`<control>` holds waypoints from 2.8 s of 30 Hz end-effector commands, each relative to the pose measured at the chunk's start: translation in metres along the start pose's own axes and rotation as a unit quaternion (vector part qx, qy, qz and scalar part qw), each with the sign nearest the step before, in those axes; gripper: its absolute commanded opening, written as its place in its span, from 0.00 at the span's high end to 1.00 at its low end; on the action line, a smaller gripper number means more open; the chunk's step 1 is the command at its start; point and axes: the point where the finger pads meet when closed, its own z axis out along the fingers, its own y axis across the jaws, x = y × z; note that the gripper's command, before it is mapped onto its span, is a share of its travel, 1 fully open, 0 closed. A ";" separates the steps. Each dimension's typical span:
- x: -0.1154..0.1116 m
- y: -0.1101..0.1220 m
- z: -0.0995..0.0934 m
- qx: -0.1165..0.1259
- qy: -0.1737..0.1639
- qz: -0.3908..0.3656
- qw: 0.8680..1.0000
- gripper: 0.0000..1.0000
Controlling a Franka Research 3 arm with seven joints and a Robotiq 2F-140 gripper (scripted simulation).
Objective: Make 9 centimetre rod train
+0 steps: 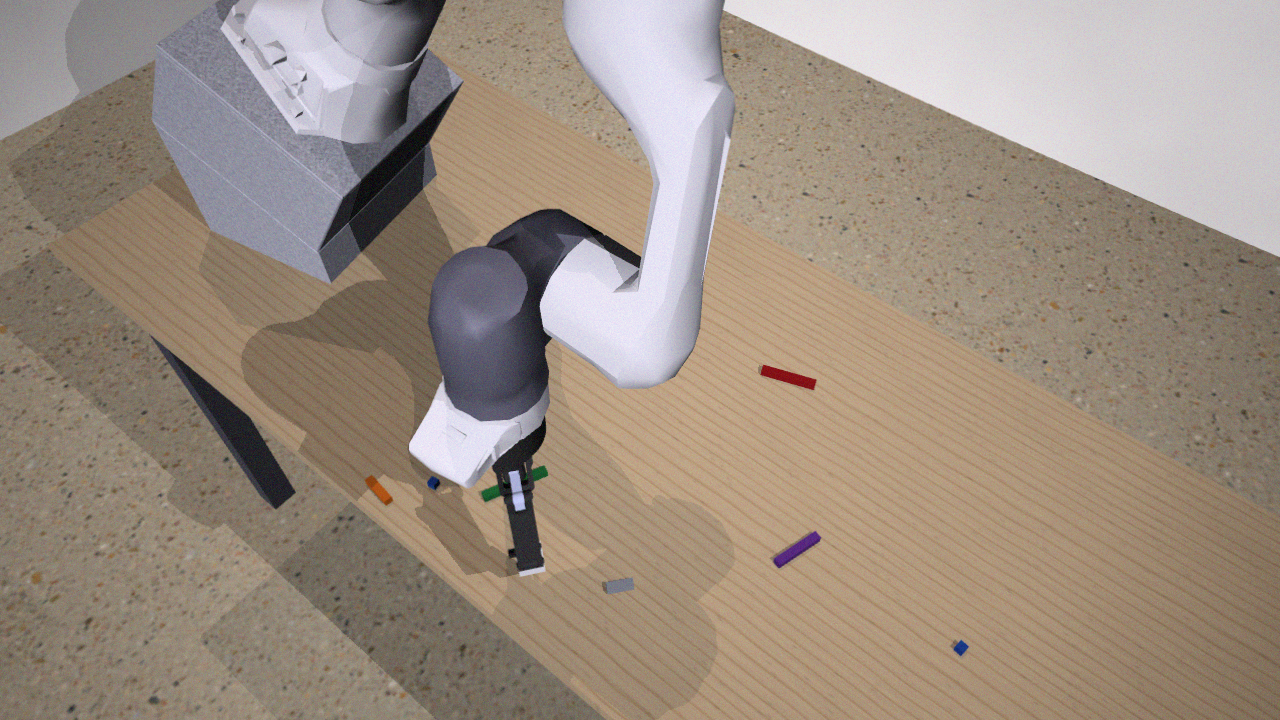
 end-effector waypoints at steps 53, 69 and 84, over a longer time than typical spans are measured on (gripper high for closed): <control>-0.041 -0.030 -0.011 0.023 0.010 -0.500 0.866 0.00; -0.054 -0.038 -0.014 0.026 0.017 -0.612 0.790 0.00; -0.061 -0.042 -0.016 0.028 0.021 -0.663 0.748 0.00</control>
